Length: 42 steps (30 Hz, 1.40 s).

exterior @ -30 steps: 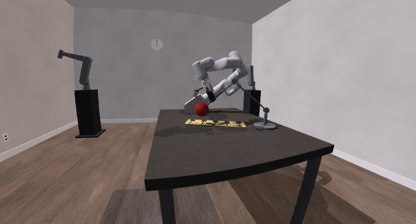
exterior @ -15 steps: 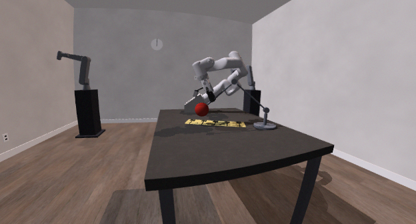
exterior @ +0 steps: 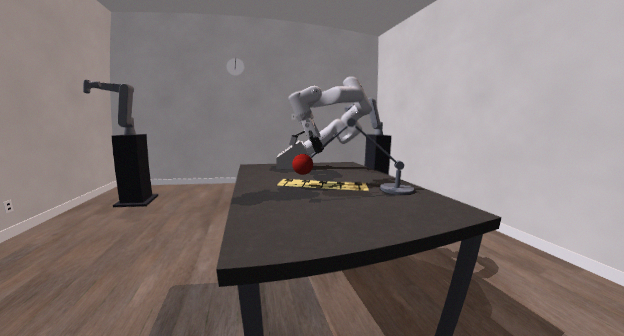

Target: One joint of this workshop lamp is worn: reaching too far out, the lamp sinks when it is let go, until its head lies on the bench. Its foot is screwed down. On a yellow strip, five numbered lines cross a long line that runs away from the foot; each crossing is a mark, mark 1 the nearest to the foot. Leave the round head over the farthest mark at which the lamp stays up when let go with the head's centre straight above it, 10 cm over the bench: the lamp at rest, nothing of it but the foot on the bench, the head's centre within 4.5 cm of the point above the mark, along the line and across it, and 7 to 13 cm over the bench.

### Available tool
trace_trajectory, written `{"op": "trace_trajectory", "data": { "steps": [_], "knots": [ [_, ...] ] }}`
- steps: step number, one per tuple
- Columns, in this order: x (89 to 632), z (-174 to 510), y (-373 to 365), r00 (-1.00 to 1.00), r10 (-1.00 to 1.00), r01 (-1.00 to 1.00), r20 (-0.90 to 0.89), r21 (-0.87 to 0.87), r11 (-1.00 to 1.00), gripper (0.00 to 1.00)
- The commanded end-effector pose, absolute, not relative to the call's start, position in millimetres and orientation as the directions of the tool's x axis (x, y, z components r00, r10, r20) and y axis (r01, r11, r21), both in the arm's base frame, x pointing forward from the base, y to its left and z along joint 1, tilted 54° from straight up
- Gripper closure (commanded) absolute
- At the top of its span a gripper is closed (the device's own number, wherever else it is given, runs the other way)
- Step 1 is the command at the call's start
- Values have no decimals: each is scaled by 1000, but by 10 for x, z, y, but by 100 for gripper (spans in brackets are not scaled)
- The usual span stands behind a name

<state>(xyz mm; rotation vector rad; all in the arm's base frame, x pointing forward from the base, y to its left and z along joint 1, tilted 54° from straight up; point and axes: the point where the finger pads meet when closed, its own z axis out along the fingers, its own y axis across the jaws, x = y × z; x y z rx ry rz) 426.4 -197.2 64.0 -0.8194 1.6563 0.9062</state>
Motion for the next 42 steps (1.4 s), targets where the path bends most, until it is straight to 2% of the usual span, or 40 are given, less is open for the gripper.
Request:
{"op": "trace_trajectory", "data": {
  "steps": [1, 36, 42],
  "knots": [
    [4260, 646, -1996, -235, -84, -858, -968, 166, 486, 0],
    [3682, 880, -3092, -236, -85, -857, -968, 166, 488, 0],
    [3686, 877, -3082, -236, -86, -857, -968, 166, 488, 0]
  ]
}}
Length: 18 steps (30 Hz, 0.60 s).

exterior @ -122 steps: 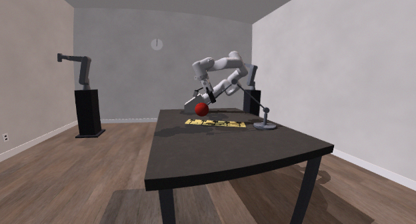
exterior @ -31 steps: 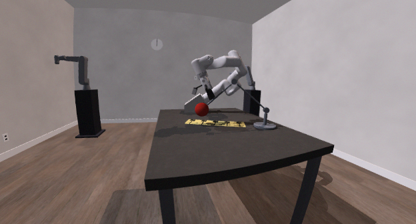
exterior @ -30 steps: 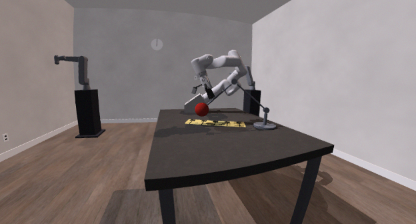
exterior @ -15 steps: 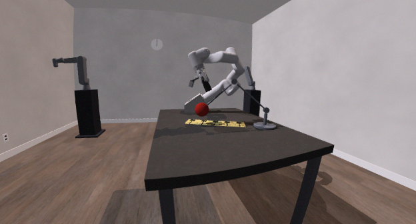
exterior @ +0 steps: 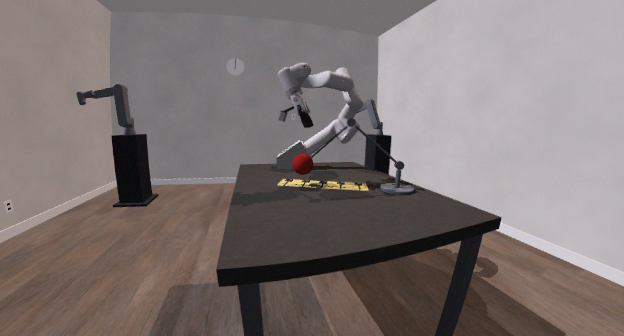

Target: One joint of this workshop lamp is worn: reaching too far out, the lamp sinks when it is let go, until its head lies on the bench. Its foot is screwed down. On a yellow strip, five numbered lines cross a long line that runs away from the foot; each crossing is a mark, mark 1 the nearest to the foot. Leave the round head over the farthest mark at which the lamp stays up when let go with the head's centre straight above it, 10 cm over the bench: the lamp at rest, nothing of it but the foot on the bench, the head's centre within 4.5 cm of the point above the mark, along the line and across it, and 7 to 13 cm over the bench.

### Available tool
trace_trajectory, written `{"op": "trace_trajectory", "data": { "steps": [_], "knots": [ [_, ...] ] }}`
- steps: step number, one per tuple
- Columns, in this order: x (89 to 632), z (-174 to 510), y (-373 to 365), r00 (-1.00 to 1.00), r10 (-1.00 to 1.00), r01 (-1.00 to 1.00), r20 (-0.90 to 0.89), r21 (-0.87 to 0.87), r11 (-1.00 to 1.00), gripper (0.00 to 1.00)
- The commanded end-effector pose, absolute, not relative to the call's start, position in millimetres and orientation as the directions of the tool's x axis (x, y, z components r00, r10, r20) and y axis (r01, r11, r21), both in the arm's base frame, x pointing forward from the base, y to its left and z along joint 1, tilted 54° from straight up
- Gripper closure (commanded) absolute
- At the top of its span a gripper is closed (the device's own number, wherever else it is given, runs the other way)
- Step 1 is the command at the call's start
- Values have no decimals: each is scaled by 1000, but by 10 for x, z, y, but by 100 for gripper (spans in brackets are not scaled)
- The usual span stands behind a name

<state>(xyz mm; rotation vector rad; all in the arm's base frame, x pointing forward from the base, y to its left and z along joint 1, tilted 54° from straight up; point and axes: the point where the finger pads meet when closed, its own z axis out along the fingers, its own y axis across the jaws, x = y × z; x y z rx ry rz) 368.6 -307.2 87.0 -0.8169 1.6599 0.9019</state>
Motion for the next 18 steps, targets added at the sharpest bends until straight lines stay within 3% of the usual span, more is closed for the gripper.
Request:
{"op": "trace_trajectory", "data": {
  "steps": [1, 18],
  "knots": [
    [3687, 877, -3080, -236, -86, -857, -968, 166, 488, 0],
    [3697, 871, -3056, -237, -86, -856, -968, 166, 489, 0]
  ]
}}
